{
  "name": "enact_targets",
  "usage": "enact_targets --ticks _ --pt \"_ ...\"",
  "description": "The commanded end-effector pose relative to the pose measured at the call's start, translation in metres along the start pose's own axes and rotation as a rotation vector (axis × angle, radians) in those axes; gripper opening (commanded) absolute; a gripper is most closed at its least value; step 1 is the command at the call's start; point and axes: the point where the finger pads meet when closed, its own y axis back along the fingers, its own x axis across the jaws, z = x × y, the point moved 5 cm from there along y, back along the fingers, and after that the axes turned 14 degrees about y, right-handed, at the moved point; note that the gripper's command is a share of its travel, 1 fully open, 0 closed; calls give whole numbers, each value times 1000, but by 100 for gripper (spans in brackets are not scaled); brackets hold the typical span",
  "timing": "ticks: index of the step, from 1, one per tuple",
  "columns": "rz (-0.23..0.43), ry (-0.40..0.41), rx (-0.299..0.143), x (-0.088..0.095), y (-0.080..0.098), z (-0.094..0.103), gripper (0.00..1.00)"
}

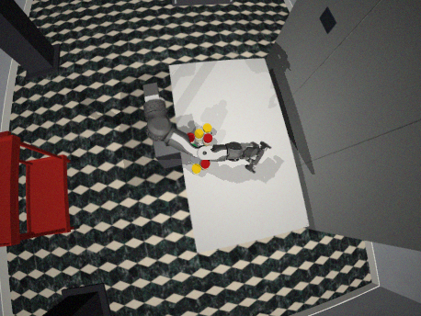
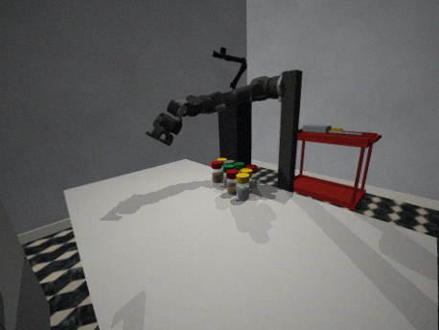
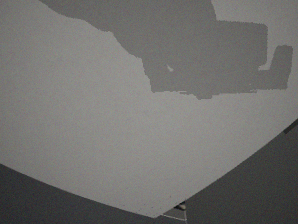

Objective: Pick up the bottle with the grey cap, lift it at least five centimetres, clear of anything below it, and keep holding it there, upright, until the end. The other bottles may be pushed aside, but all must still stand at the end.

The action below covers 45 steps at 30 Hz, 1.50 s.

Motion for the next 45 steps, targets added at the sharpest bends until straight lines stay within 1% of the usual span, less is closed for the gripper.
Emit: enact_targets --ticks 1,17,18,27,34,44,45 --pt "2 -1 -3 1 1 1 100" --pt "2 -1 -3 1 1 1 100" --pt "16 -15 -5 0 2 0 45" --pt "141 -146 -25 -4 10 -11 45" --pt "141 -146 -25 -4 10 -11 45" --pt "250 -286 -19 -9 30 -27 45" --pt "250 -286 -19 -9 30 -27 45"
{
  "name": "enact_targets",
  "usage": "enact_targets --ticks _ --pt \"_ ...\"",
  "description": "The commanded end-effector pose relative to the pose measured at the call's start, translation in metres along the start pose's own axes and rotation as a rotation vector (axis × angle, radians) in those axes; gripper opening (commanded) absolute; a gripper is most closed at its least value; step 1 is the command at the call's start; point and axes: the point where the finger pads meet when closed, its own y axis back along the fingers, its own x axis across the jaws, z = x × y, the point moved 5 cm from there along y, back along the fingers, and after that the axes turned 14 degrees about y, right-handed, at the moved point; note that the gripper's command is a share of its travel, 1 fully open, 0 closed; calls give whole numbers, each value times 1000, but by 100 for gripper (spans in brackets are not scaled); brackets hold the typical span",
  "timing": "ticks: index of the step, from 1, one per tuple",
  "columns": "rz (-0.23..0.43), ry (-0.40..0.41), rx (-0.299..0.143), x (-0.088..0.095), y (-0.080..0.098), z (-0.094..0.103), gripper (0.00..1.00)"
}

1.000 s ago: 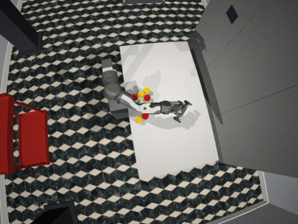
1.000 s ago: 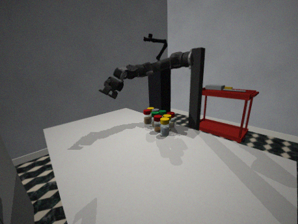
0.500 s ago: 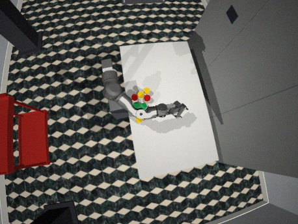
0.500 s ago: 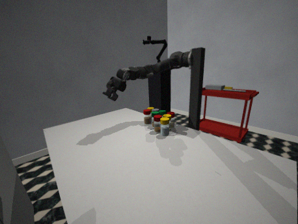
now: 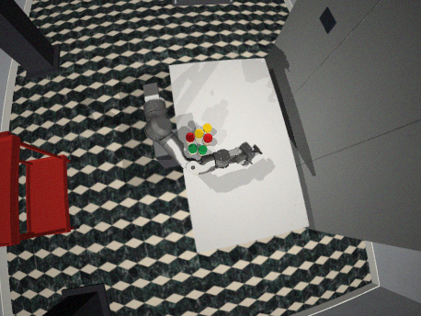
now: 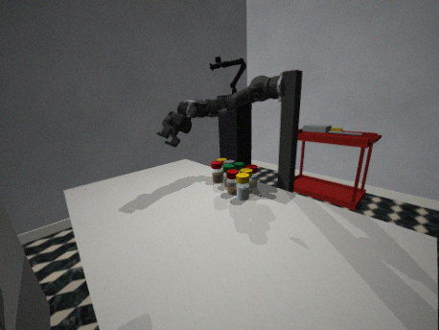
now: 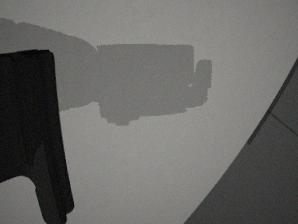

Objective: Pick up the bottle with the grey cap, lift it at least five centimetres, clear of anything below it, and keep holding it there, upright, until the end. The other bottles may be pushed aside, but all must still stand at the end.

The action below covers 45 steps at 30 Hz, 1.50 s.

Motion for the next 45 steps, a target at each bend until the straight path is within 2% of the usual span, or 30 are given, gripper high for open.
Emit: enact_targets --ticks 1,7,16,23,33,40,45 --pt "4 -19 -10 1 1 3 45" --pt "12 -26 -4 1 4 0 45" --pt "72 -148 23 -1 29 -18 45" --pt "72 -148 23 -1 29 -18 45" --pt "92 -261 86 -3 61 -48 45" --pt "92 -261 86 -3 61 -48 45" --pt "70 -304 134 -4 78 -69 45"
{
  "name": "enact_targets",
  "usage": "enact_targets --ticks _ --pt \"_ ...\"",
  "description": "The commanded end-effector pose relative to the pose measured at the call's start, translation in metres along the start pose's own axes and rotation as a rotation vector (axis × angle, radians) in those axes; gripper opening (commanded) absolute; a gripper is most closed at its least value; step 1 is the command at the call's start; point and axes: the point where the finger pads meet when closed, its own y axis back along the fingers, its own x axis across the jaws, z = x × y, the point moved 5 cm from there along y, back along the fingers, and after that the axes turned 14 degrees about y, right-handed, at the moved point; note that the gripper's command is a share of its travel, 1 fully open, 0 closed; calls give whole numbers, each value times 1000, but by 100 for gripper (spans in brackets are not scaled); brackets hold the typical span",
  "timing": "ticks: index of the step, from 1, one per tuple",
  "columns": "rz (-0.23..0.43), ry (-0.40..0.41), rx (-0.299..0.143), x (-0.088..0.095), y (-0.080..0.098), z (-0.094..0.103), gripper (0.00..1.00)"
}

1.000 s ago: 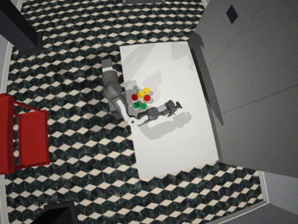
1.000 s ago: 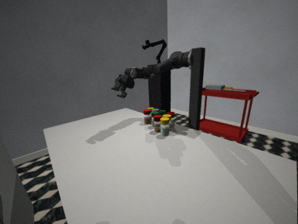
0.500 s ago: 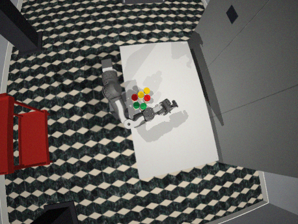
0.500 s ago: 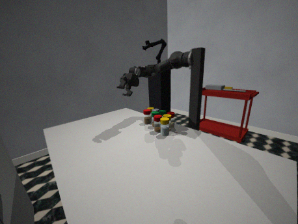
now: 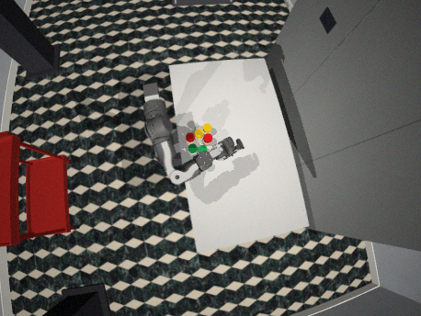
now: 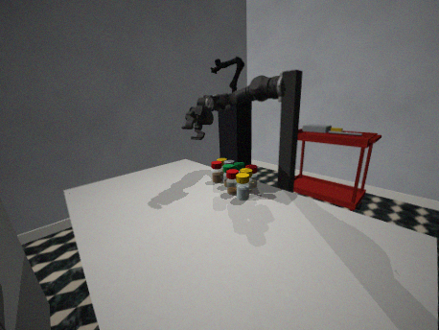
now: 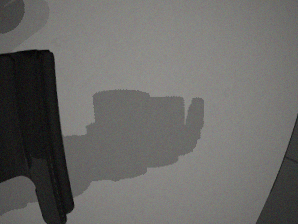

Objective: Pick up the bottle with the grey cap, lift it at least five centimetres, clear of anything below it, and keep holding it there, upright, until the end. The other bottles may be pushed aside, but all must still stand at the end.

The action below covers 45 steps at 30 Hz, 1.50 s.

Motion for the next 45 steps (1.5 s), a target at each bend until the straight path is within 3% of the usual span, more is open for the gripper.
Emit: enact_targets --ticks 1,5,12,22,29,39,45 --pt "4 -45 0 1 5 -2 45" --pt "-12 -87 32 -3 17 -19 45" --pt "-12 -87 32 -3 17 -19 45" --pt "-125 -169 125 -21 47 -70 45" --pt "-125 -169 125 -21 47 -70 45" --pt "-312 -230 217 -47 83 -125 45" --pt "-312 -230 217 -47 83 -125 45"
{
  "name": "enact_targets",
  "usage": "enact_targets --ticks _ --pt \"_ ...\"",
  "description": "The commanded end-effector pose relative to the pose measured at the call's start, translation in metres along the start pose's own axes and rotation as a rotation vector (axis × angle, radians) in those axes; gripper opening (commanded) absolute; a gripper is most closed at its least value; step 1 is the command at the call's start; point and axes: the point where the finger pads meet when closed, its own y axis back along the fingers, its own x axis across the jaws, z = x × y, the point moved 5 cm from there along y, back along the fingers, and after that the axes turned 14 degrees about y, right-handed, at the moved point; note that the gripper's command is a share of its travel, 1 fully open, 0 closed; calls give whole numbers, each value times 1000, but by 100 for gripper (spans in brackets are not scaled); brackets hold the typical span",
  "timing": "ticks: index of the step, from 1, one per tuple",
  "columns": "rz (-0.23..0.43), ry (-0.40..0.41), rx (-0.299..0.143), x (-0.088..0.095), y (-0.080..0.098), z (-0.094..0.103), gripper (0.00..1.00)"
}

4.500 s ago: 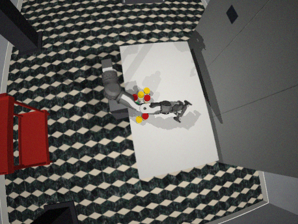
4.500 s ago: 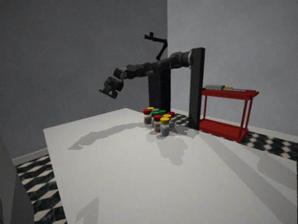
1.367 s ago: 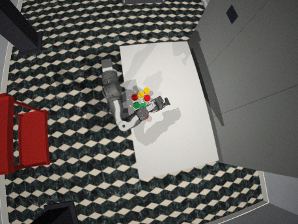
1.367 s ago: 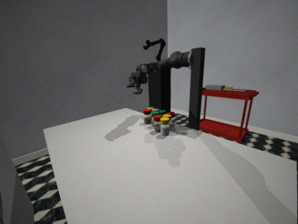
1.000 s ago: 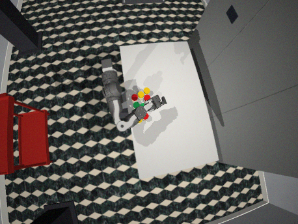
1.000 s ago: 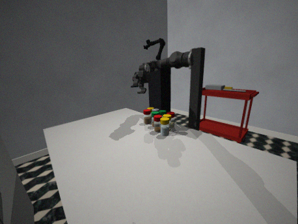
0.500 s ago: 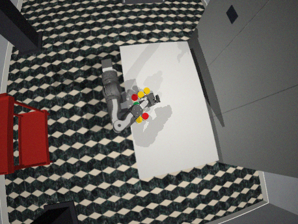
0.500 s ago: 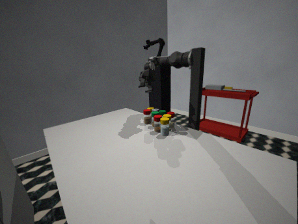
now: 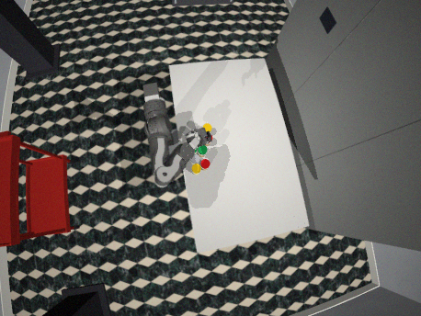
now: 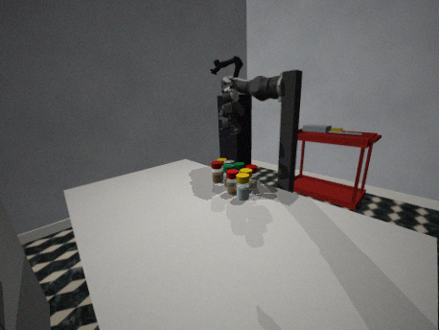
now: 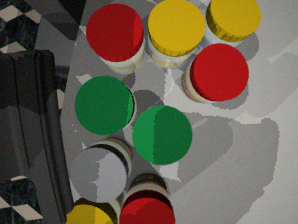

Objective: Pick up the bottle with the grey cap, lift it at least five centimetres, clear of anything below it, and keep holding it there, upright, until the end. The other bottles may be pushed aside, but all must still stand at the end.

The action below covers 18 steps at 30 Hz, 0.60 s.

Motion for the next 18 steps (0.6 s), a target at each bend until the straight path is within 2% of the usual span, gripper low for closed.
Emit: enact_targets --ticks 1,18 --pt "7 -2 -4 1 1 0 45" --pt "2 2 -1 0 0 0 45"
